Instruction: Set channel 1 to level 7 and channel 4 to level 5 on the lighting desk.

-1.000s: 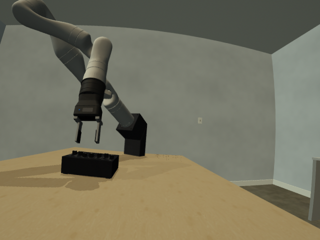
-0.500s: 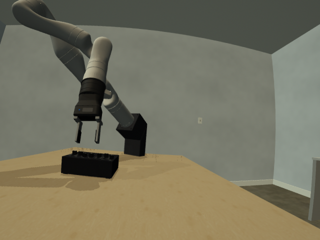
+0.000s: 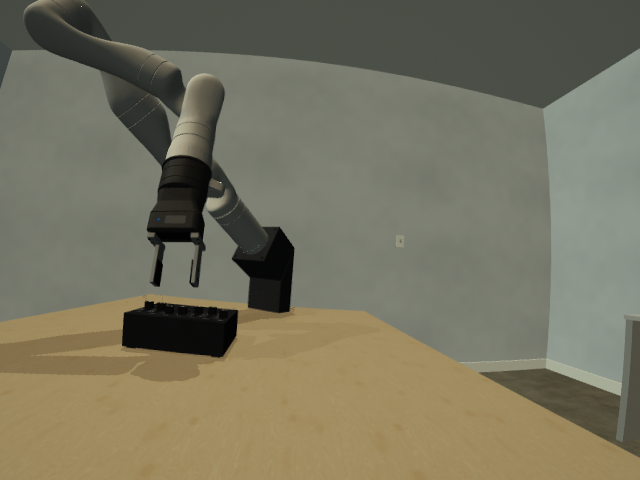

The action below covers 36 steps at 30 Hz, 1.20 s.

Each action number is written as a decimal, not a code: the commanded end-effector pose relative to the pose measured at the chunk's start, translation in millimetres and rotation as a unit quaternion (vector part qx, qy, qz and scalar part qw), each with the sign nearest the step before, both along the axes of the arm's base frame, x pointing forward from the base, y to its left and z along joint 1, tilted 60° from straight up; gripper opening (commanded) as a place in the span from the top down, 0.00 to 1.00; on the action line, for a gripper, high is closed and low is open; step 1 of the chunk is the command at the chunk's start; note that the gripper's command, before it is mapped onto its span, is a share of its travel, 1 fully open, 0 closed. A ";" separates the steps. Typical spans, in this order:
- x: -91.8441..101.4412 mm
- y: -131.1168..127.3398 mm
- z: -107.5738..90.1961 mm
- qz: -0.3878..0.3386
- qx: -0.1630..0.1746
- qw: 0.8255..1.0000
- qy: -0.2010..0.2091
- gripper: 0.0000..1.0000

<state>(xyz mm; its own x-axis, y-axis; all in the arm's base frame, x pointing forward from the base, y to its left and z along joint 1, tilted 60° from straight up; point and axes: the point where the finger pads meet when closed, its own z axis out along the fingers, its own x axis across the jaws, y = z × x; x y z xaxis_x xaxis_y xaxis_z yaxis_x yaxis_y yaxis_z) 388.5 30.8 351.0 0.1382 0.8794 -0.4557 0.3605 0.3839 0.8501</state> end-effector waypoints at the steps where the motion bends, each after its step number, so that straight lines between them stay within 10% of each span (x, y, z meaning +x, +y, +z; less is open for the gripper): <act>1: 0.0 0.4 0.3 0.000 0.000 1.000 0.000 0.00; 36: -7.0 -0.5 -0.3 -0.014 0.005 1.000 0.006 0.00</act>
